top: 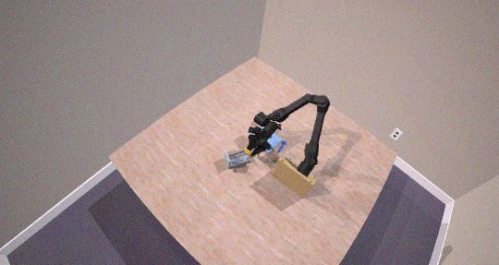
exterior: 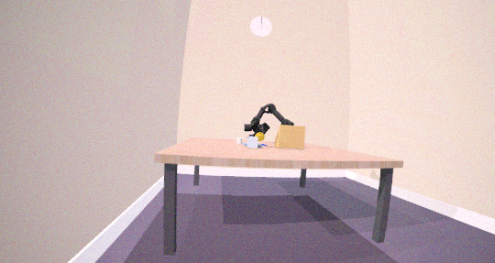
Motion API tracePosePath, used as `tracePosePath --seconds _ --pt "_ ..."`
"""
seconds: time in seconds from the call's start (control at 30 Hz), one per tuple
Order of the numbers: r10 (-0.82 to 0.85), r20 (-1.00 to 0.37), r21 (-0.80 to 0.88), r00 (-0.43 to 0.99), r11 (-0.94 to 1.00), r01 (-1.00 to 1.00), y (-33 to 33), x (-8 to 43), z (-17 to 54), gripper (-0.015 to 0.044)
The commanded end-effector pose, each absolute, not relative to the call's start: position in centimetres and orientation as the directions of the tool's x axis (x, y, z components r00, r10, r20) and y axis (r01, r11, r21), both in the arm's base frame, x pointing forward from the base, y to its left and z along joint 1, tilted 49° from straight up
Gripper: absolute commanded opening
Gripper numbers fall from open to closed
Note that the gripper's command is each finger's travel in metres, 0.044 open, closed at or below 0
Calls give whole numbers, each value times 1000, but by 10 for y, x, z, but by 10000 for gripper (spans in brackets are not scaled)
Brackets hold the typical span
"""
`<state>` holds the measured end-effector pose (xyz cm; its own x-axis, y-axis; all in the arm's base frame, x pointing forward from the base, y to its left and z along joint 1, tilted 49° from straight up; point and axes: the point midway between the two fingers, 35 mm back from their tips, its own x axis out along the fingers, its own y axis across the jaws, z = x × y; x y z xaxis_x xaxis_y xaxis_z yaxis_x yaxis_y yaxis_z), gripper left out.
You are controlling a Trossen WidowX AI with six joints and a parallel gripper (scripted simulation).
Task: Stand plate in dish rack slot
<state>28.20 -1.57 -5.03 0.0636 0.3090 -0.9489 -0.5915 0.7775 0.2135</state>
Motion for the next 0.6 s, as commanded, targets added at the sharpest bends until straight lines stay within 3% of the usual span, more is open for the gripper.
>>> tracePosePath --seconds 0.0,0.57 --pt "356 -925 183 129 717 -673 -18 282 -48 0" --pt "461 -810 -102 363 498 -861 -38 280 -39 0"
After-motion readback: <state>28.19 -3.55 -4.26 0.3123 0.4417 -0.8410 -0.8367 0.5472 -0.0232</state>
